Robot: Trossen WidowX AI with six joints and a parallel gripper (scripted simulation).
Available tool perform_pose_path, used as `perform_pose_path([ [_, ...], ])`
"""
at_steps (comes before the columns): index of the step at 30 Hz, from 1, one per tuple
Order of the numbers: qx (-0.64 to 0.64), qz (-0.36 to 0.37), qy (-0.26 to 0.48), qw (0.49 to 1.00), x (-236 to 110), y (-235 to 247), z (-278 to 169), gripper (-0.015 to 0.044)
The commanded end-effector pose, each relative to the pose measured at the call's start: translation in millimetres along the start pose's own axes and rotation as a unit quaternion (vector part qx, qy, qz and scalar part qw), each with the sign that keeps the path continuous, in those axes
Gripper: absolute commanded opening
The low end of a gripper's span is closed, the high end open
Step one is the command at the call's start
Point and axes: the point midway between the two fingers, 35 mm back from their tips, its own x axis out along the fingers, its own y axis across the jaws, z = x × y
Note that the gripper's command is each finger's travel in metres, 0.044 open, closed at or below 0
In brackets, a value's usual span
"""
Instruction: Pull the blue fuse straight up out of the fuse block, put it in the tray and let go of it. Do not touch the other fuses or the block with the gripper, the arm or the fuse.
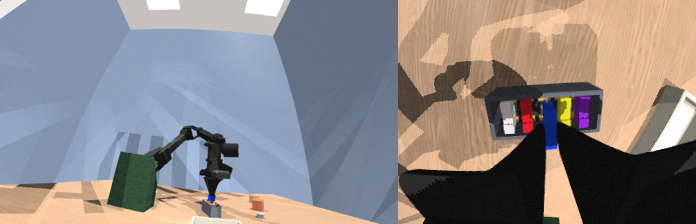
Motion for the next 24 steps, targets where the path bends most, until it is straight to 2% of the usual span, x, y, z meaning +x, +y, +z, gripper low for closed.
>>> perform_pose_path([
  [1, -0.003, -0.001, 0.001, 1.000, -2, 0, 0, 0.0000],
  [24, -0.002, -0.001, 0.001, 1.000, -22, 0, 0, 0.0000],
])
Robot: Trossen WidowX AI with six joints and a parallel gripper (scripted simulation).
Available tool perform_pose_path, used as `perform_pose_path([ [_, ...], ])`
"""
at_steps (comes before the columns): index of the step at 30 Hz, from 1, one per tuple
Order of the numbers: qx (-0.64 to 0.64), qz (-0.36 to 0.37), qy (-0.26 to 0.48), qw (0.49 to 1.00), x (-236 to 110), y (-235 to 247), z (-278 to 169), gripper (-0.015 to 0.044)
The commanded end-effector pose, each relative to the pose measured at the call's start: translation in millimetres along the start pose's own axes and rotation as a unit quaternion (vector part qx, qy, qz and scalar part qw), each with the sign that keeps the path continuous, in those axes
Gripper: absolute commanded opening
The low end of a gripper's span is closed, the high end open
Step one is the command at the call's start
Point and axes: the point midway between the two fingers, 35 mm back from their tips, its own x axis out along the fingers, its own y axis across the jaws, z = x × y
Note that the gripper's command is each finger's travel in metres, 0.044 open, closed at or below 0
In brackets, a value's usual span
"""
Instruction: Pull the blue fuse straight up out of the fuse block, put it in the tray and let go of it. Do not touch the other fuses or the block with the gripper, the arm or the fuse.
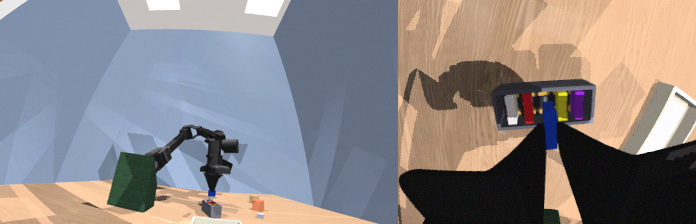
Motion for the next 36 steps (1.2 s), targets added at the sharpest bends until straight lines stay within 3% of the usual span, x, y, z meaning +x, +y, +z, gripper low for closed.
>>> perform_pose_path([
  [1, -0.003, -0.002, 0.001, 1.000, -6, 0, 0, 0.0000],
  [9, -0.003, -0.002, 0.001, 1.000, -15, -3, 0, 0.0000],
  [36, -0.002, -0.013, 0.002, 1.000, -24, -139, -28, 0.0000],
])
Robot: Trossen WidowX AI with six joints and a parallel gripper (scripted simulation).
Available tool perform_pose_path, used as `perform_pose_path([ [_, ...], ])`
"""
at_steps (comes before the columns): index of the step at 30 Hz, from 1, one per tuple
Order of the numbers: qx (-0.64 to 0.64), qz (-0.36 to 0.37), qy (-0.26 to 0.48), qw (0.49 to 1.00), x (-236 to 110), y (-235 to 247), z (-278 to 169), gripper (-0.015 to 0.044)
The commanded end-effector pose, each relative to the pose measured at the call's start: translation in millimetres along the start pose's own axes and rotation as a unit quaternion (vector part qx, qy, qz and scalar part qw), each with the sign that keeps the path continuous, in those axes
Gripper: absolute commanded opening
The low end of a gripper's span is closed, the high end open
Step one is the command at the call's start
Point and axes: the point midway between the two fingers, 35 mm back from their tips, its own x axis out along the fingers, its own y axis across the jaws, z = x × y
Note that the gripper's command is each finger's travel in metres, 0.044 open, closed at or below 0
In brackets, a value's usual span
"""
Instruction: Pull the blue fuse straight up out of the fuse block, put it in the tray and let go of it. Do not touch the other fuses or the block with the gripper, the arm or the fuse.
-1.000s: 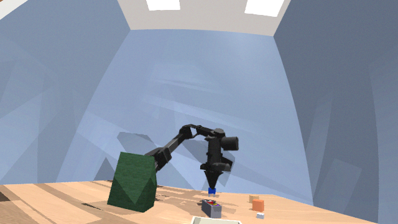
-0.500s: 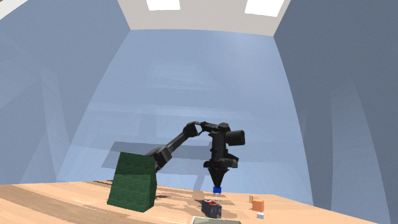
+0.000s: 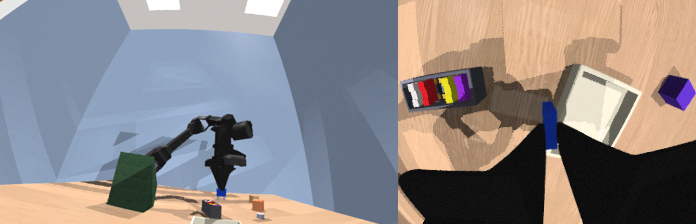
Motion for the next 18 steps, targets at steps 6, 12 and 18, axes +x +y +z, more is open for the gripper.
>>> perform_pose_path([
  [6, -0.003, 0.001, 0.002, 1.000, 3, -41, -21, 0.0000],
  [12, -0.005, 0.004, 0.001, 1.000, 7, -67, -39, 0.0000],
  [18, -0.005, 0.005, 0.001, 1.000, 10, -70, -41, 0.0000],
])
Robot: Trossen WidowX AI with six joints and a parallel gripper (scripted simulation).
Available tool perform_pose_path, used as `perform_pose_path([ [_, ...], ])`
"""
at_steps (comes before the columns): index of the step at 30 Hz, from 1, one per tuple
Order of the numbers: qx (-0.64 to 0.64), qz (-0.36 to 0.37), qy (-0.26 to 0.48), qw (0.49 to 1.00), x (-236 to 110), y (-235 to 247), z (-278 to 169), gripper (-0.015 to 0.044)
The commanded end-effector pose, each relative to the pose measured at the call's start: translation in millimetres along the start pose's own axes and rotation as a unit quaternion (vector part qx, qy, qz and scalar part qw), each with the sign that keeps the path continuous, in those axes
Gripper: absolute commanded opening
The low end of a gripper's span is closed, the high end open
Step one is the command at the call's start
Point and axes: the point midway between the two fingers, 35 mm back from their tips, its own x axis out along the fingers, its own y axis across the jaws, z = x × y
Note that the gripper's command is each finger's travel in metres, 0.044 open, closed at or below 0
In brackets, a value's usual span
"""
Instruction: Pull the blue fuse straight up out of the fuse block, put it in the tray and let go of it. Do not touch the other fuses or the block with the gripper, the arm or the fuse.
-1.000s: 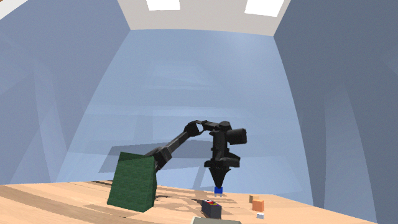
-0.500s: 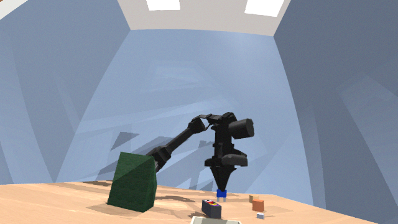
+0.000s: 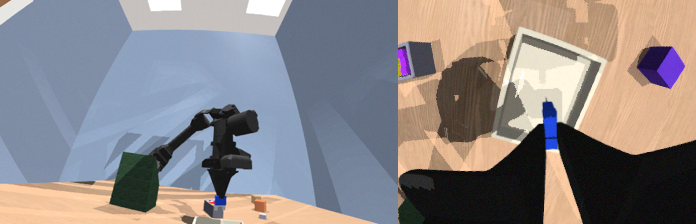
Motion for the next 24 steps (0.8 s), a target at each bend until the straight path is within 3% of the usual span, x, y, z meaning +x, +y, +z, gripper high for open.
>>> perform_pose_path([
  [1, -0.006, -0.002, 0.002, 1.000, 4, -2, 1, 0.0000],
  [24, -0.007, -0.001, 0.001, 1.000, 40, -1, 1, 0.0000],
])
